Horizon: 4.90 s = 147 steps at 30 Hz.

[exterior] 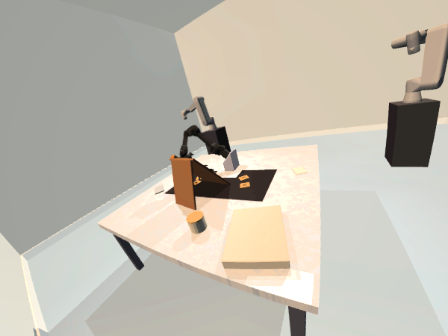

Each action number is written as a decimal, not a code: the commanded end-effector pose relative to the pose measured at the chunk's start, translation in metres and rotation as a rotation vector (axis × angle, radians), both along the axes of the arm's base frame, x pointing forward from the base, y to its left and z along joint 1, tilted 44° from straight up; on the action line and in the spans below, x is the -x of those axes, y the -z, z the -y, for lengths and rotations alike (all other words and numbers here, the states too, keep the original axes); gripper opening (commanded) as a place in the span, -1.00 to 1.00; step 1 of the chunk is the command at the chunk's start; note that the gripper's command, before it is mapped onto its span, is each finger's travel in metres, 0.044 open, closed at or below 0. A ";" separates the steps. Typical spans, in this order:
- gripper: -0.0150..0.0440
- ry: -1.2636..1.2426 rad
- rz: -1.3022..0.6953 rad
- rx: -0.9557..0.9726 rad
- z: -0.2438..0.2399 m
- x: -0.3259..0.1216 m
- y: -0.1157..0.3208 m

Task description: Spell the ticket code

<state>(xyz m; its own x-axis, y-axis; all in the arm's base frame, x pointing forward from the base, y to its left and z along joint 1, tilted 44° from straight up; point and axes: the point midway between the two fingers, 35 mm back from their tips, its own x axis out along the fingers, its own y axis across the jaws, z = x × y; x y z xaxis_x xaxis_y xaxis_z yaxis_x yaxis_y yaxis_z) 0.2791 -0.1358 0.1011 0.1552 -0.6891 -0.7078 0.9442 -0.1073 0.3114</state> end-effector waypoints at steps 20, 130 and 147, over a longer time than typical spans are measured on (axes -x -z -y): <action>0.66 -0.002 -0.010 -0.005 0.008 0.000 0.011; -0.49 0.001 -0.013 -0.003 -0.003 0.013 -0.004; -0.49 -0.188 0.067 -0.013 -0.024 -0.034 -0.028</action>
